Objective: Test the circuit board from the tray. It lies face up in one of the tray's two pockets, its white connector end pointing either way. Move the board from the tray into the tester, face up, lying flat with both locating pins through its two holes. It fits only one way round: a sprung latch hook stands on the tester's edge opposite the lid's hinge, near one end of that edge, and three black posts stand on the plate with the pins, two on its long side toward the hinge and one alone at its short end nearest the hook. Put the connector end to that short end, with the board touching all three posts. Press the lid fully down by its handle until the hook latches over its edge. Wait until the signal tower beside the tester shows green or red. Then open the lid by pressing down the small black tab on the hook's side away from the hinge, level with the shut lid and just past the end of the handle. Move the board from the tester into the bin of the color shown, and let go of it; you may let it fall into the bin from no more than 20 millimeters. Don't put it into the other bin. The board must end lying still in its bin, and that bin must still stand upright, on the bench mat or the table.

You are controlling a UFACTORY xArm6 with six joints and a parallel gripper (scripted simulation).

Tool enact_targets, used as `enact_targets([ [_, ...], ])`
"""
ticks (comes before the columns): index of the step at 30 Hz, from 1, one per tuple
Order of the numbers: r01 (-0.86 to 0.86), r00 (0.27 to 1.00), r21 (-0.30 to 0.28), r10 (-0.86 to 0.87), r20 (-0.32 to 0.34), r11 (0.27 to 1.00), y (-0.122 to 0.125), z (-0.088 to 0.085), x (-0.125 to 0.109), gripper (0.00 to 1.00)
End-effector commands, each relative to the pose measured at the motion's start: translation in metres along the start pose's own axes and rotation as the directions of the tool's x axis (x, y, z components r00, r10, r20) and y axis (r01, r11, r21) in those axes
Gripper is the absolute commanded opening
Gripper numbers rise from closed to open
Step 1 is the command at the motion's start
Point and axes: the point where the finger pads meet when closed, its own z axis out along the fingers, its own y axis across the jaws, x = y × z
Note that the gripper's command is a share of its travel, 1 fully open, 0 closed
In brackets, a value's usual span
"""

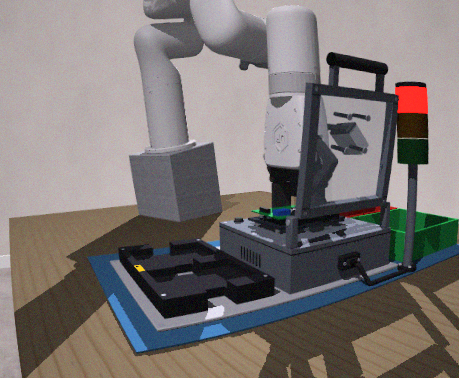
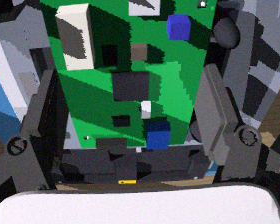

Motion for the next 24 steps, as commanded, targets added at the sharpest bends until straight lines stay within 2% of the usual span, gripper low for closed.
enact_targets([
  [1, 0.000, 1.000, -0.005, 0.000, -0.001, 1.000, 0.0021, -0.0030, 0.0001, 0.79],
  [24, 0.000, 1.000, -0.005, 0.000, -0.001, 1.000, 0.0020, -0.0073, 0.0001, 0.79],
])
